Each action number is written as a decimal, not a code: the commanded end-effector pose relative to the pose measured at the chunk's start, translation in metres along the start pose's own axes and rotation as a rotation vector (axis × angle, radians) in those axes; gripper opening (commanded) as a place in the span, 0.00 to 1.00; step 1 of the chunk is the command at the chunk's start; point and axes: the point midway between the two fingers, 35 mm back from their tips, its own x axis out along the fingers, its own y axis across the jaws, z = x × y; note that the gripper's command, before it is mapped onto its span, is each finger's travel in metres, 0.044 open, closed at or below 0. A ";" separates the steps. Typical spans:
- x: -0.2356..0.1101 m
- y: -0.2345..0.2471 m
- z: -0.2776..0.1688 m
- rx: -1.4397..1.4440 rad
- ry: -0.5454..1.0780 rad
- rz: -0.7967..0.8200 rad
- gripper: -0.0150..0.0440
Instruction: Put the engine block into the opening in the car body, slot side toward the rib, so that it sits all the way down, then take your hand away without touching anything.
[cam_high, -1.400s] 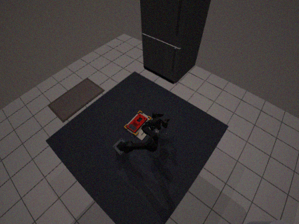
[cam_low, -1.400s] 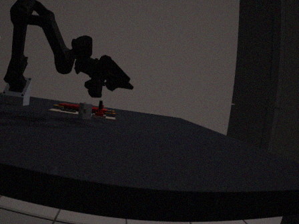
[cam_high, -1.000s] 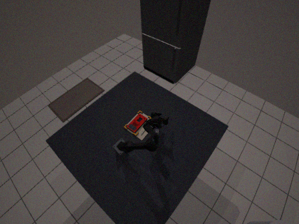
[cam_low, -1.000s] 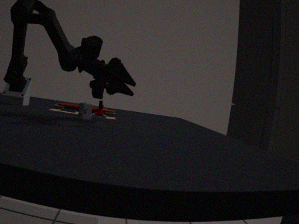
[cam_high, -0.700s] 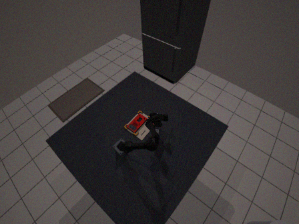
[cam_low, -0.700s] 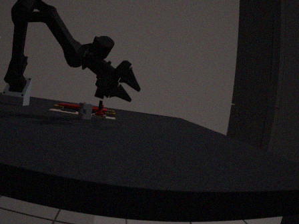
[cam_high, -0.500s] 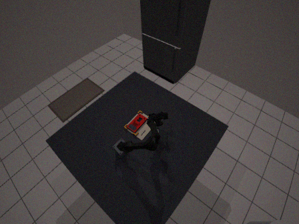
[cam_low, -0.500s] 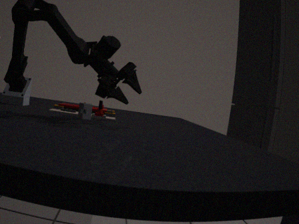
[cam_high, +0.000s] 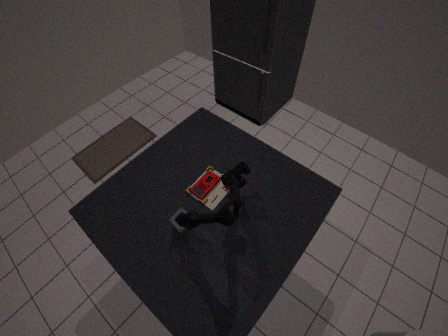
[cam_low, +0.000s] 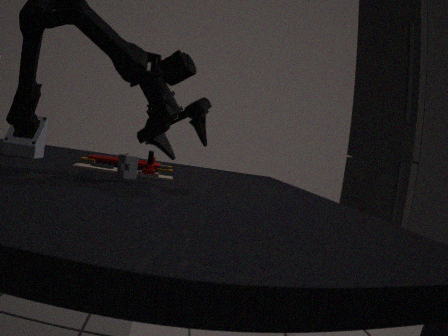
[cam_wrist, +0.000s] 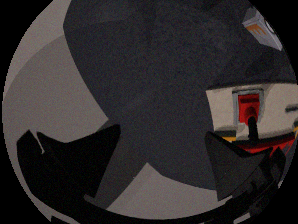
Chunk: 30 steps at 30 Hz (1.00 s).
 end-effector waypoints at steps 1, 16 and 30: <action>-0.005 -0.003 0.003 -0.106 -0.025 -0.066 1.00; -0.039 -0.020 0.024 -0.528 -0.075 -0.336 1.00; -0.089 -0.024 0.059 -0.938 -0.090 -0.582 1.00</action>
